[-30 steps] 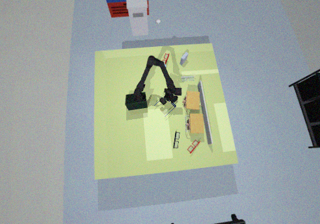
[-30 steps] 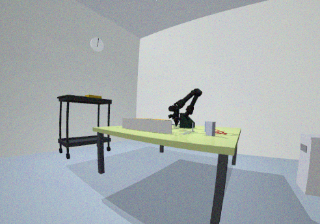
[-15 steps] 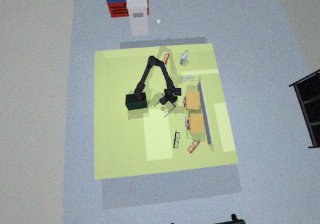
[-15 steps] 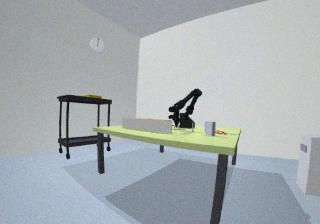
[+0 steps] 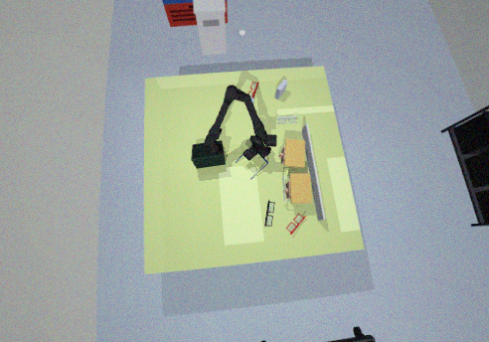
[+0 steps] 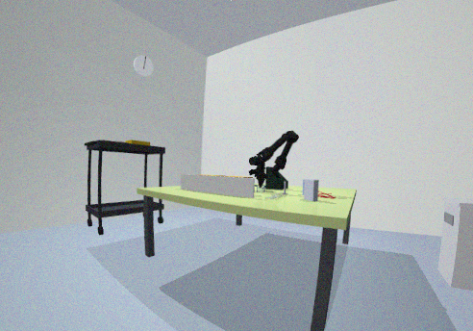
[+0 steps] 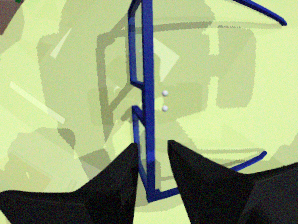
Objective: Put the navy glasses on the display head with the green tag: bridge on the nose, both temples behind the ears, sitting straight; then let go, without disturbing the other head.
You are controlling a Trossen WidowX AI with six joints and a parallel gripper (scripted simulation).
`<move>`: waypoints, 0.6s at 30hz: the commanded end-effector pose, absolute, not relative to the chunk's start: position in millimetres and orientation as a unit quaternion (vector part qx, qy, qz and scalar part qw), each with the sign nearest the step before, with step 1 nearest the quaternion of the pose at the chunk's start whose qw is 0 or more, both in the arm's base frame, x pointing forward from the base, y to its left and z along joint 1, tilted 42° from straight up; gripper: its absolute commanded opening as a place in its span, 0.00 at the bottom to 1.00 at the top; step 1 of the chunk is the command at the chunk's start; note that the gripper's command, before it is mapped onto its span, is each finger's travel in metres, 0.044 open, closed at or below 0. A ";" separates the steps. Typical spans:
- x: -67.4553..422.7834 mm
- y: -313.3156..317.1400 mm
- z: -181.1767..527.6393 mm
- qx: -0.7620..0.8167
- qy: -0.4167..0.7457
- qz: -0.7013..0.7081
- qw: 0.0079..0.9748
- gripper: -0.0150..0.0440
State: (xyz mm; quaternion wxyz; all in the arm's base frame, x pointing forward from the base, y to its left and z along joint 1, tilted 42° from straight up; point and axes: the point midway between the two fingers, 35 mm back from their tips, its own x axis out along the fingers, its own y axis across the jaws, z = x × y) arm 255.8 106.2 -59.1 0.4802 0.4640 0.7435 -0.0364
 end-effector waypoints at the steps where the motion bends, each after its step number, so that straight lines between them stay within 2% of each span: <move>1: 252.7 103.9 -59.0 0.462 0.745 -0.037 0.479 0.44; 10: 249.8 97.7 -56.1 0.463 0.746 -0.037 0.478 0.44; 18: 263.1 73.7 -17.5 0.462 0.746 -0.037 0.479 0.44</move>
